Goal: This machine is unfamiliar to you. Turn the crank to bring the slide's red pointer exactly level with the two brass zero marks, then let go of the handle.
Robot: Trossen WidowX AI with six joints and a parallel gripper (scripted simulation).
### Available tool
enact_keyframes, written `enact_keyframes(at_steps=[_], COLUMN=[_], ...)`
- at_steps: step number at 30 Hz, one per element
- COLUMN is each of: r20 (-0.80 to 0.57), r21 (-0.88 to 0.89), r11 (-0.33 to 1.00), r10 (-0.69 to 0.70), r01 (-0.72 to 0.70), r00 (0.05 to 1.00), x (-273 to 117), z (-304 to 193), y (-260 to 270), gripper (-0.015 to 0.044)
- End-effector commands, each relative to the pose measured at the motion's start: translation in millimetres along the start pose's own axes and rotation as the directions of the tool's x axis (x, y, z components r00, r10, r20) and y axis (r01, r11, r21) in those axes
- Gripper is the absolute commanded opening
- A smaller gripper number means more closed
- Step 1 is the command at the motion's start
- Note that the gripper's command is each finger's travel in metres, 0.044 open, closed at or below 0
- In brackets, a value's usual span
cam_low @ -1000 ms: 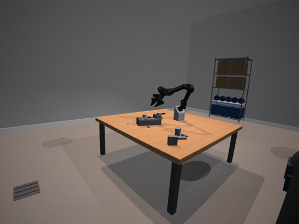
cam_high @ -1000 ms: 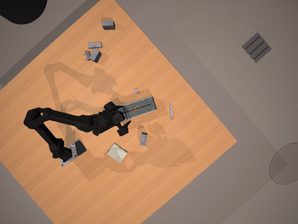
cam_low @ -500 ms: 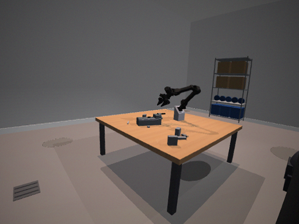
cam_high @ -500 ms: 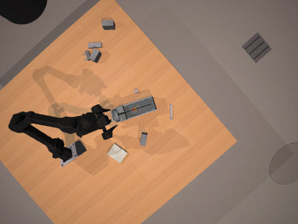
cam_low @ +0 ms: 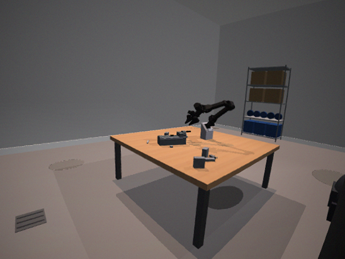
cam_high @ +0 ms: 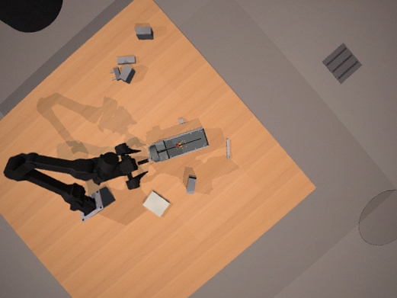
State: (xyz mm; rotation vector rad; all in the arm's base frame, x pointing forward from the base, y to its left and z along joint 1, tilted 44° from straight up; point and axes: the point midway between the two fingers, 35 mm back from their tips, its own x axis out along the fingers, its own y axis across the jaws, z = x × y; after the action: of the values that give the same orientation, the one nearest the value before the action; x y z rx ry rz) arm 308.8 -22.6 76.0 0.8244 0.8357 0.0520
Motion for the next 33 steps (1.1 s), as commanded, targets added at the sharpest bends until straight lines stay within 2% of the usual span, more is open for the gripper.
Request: enact_keyframes(at_steps=[1,33], r20=[-0.006,-0.007], r21=[0.006,0.007], r11=[1.0,1.0], r10=[-0.003,-0.003], r01=[0.004,0.003], r00=[1.0,1.0], x=[10.8,53.1], z=[-13.3,-55.8], y=[-0.8,-0.6], gripper=[0.044,0.044])
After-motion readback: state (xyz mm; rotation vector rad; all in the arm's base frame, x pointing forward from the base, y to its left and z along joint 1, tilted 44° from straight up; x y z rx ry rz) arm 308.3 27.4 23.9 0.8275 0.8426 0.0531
